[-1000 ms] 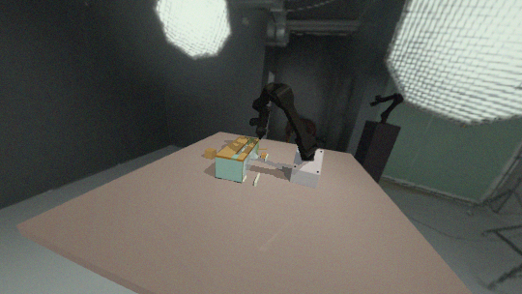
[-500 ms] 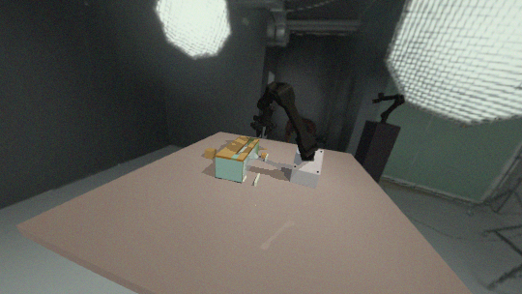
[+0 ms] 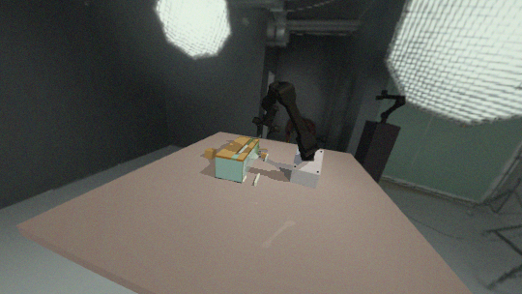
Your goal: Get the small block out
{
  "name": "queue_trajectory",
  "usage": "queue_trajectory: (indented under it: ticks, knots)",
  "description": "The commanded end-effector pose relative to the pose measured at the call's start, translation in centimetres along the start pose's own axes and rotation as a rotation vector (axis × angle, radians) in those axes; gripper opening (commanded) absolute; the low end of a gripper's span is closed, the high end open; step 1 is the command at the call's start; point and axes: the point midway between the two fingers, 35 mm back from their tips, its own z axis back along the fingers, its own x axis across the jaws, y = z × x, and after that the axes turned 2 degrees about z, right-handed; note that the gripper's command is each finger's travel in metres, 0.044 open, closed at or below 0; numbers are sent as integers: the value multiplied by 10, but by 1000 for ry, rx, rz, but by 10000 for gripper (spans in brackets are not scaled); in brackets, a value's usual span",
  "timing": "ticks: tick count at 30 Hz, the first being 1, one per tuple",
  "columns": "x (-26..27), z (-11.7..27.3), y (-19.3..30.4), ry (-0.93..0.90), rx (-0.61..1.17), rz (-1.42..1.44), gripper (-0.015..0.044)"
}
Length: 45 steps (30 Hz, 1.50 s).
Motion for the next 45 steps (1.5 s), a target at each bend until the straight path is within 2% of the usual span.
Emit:
queue_trajectory:
  ticks: [1,14,35,37,42,45]
  knots:
    - [-14,-3,-14,-57,102,-942,285]
    - [-20,1,-21,-56,197,-1636,285]
    - [-21,1,-21,-54,200,-1660,285]
    - [-22,-10,-21,-55,199,-1660,285]
    - [-39,-82,-12,-53,203,-1660,285]
    - [-42,-91,-9,-52,205,-1659,285]
